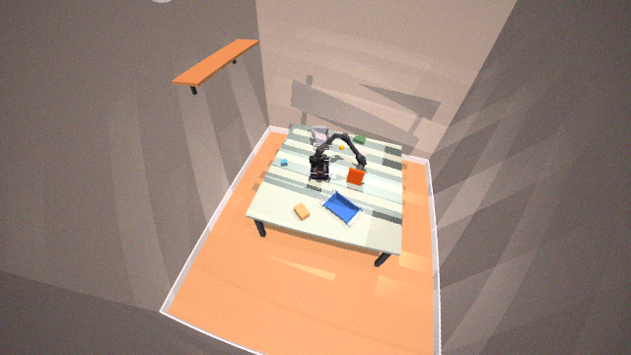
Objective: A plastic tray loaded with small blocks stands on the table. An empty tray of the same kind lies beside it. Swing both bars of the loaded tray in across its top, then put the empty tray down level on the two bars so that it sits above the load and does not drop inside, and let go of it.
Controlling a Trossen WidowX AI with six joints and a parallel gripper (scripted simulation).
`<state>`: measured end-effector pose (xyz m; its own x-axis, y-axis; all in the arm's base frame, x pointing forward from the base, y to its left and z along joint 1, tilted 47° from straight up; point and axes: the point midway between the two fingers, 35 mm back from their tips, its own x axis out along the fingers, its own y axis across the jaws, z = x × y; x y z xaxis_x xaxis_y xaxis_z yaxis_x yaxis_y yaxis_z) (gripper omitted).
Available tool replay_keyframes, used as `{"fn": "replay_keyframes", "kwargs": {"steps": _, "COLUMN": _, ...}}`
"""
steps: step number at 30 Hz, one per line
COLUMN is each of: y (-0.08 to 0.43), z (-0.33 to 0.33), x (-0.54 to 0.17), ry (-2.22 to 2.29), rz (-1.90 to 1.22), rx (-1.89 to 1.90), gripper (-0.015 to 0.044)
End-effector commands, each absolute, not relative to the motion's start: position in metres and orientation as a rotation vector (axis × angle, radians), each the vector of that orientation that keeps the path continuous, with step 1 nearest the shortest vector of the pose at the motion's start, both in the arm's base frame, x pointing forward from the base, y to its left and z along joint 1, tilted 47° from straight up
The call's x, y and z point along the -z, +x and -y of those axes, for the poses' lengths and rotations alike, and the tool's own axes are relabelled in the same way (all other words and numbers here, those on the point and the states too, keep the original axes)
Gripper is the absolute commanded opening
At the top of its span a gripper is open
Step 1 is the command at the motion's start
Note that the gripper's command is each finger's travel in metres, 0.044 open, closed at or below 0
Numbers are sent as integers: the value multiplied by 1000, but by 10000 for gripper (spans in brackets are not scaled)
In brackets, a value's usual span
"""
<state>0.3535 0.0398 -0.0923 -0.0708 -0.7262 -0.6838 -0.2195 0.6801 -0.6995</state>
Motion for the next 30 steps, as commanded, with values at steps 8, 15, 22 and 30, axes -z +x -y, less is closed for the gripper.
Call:
{"fn": "replay_keyframes", "kwargs": {"steps": 8, "y": 354, "z": -40, "x": 92, "ry": -786, "rz": -1628, "rx": 498, "gripper": 0}}
{"fn": "replay_keyframes", "kwargs": {"steps": 15, "y": 354, "z": -40, "x": 92, "ry": -786, "rz": -1628, "rx": 498, "gripper": 0}}
{"fn": "replay_keyframes", "kwargs": {"steps": 22, "y": 354, "z": -40, "x": 92, "ry": -786, "rz": -1628, "rx": 498, "gripper": 53}}
{"fn": "replay_keyframes", "kwargs": {"steps": 30, "y": 360, "z": -59, "x": 77, "ry": -796, "rz": -1624, "rx": 480, "gripper": 263}}
